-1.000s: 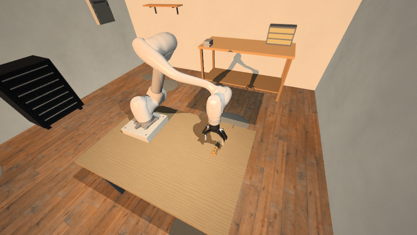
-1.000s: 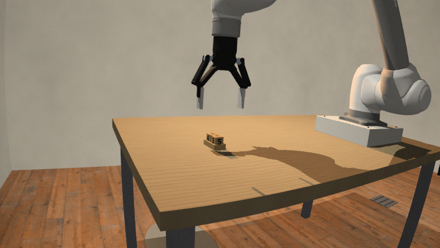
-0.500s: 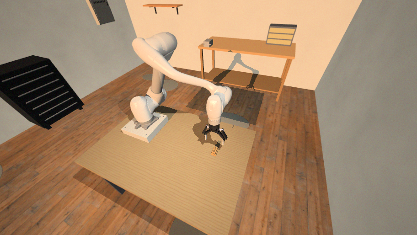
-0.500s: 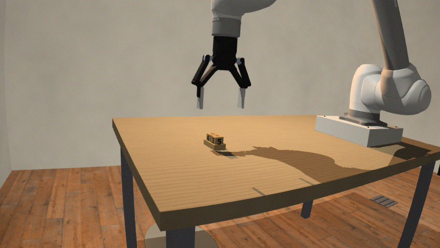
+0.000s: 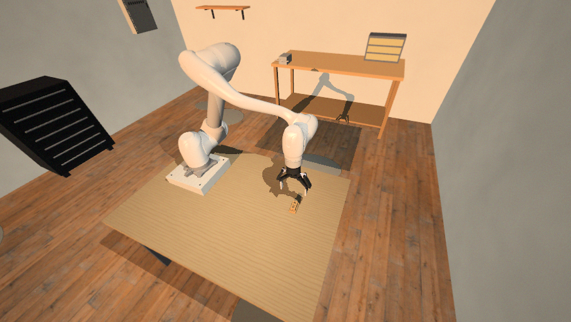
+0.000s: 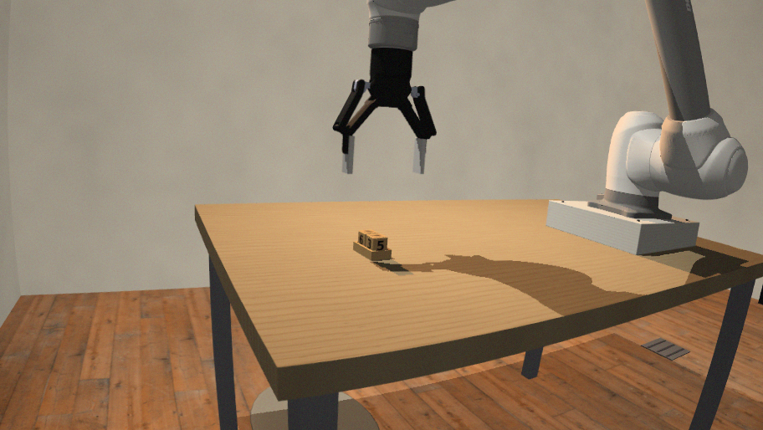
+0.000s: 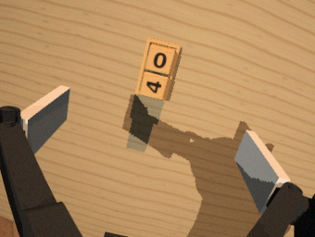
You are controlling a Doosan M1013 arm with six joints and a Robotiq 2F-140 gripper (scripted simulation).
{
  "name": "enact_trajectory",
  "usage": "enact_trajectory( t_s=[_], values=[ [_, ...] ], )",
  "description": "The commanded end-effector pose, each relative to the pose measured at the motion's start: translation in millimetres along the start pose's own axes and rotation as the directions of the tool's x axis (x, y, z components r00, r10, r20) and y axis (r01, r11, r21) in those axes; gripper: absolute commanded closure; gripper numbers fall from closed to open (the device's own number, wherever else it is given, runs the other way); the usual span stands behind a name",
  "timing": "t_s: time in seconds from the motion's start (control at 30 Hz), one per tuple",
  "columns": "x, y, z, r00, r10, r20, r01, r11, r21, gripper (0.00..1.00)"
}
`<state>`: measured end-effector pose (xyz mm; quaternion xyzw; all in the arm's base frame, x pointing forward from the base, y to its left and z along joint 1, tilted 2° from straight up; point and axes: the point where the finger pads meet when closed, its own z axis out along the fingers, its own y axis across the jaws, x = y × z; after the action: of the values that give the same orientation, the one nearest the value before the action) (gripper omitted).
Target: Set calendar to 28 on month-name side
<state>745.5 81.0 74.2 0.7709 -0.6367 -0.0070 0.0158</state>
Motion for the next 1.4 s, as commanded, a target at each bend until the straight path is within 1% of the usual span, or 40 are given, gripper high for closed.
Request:
enact_trajectory(
  t_s=[0.0,0.37,1.37],
  values=[
    [1,-3,-17,1.0,-0.007,-0.002,0.007,1.0,0.005,0.0],
    [1,-3,-34,1.0,-0.007,-0.002,0.007,1.0,0.005,0.0],
    [1,-3,-35,1.0,-0.007,-0.002,0.007,1.0,0.005,0.0]
  ],
)
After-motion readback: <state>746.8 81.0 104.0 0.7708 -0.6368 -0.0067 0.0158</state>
